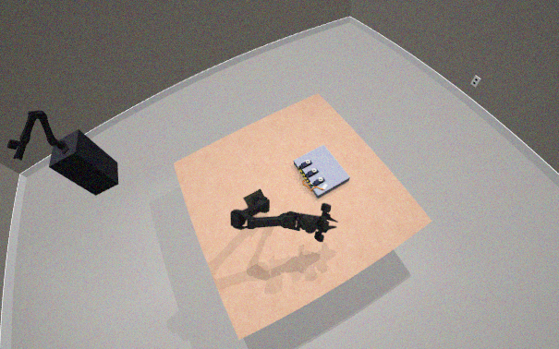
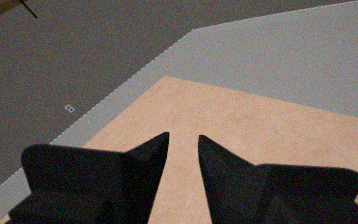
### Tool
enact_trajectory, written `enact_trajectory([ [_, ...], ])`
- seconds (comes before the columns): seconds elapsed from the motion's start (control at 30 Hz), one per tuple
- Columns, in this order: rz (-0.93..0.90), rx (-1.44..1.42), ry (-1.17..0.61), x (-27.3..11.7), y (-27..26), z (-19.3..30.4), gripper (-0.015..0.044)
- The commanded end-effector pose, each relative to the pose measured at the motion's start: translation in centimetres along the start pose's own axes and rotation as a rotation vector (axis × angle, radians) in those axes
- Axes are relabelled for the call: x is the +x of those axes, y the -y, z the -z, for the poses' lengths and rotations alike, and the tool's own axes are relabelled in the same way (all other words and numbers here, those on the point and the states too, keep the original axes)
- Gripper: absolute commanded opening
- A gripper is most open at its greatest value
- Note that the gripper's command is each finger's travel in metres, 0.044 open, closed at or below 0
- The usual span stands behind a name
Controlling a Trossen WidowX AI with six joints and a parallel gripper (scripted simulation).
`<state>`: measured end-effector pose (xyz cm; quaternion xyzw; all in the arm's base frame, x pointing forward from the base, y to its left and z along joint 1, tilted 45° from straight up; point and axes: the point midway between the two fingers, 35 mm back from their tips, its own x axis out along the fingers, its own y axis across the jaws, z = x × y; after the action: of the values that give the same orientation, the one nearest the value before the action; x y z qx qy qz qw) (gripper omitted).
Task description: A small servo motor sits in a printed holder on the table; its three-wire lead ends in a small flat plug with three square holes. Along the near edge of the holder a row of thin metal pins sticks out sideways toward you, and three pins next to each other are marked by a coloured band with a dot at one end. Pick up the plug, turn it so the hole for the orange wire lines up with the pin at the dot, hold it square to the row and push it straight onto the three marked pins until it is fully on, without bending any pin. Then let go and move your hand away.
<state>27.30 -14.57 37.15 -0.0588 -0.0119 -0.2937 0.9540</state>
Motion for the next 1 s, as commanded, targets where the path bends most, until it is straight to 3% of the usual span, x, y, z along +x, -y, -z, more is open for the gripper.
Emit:
enact_trajectory([
  [0.0,-0.114,0.032,0.013,-0.3,-3.0,0.5,0.0115],
  [0.6,-0.590,0.134,0.030,-4.8,-14.8,2.6,0.0115],
  [0.97,-0.529,0.009,-0.192,-2.0,-16.5,5.7,0.0115],
])
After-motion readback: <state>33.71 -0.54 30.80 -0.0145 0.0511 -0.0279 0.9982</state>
